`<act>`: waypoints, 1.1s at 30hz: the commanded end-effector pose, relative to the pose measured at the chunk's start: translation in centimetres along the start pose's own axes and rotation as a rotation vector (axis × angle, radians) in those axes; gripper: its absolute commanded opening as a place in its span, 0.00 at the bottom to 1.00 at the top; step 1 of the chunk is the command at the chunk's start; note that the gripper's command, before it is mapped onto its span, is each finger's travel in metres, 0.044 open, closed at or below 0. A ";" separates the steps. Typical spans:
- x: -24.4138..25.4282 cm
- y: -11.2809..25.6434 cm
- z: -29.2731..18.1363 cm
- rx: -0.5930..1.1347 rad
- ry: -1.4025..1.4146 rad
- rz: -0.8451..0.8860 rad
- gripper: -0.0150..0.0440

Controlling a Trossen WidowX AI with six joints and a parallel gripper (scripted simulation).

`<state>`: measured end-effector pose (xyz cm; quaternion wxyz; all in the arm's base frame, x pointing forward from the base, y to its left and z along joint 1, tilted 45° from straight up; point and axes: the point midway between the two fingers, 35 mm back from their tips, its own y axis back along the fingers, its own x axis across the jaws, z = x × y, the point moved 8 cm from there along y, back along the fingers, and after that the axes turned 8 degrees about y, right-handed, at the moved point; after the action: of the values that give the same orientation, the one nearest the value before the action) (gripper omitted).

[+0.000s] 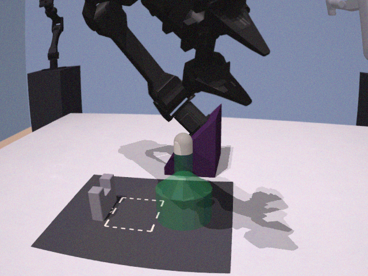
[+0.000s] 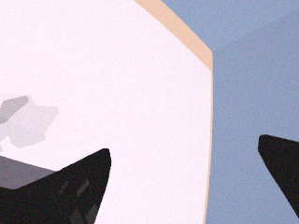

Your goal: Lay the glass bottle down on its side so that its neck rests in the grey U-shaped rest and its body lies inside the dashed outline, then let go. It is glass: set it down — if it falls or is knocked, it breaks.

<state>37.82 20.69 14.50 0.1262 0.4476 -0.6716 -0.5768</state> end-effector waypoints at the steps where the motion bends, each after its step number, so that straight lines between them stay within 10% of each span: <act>1: 4.3 0.5 4.2 0.171 -0.176 0.249 1.00; 9: 10.9 2.8 8.9 0.630 -0.292 0.397 1.00; 20: 10.3 -1.1 5.1 0.515 -0.434 0.776 1.00; 33: 10.5 -0.7 4.2 0.509 -0.442 0.796 1.00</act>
<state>29.31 15.95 8.62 0.0766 0.0413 -0.9198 -0.3827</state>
